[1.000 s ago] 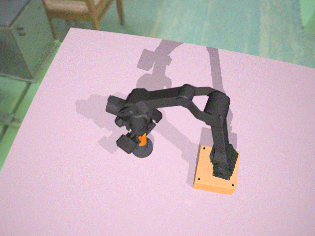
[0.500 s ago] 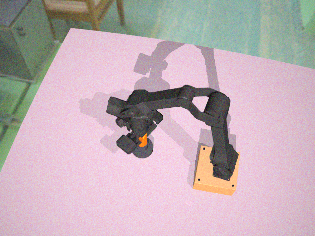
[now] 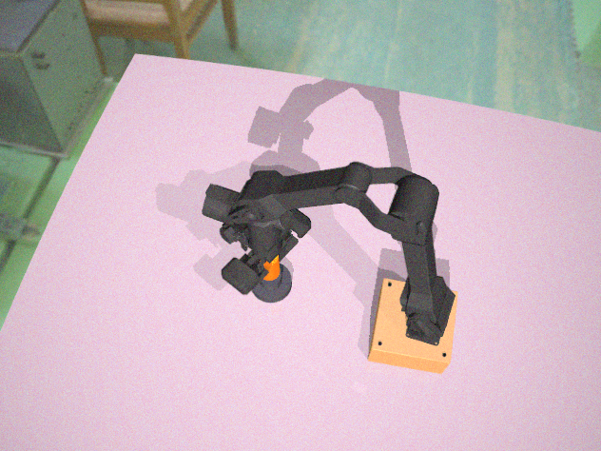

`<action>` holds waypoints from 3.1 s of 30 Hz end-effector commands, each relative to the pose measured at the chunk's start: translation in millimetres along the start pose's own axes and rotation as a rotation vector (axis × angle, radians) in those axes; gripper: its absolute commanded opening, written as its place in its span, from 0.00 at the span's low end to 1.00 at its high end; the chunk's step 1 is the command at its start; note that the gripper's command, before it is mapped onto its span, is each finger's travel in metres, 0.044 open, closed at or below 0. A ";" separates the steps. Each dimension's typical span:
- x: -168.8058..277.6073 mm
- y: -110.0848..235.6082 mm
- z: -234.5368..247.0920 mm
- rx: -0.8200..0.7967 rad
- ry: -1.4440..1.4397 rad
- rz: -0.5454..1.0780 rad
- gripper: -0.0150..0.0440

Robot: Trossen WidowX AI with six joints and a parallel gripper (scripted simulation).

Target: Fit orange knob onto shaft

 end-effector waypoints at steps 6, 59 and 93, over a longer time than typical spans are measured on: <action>-1.1 4.1 0.3 -0.001 -0.126 -0.001 0.25; -0.6 -1.1 0.4 -0.001 -0.422 -0.001 0.25; 0.2 0.9 0.3 -0.001 -0.632 -0.001 0.25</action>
Point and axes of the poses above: the point midway between the two fingers, 35 mm back from their tips, its own y axis back along the fingers, its own z axis across the jaws, x = y × z, the point moved 4 cm from there along y, back along the fingers, and after that the axes turned 6 degrees about y, right-handed, at the moved point
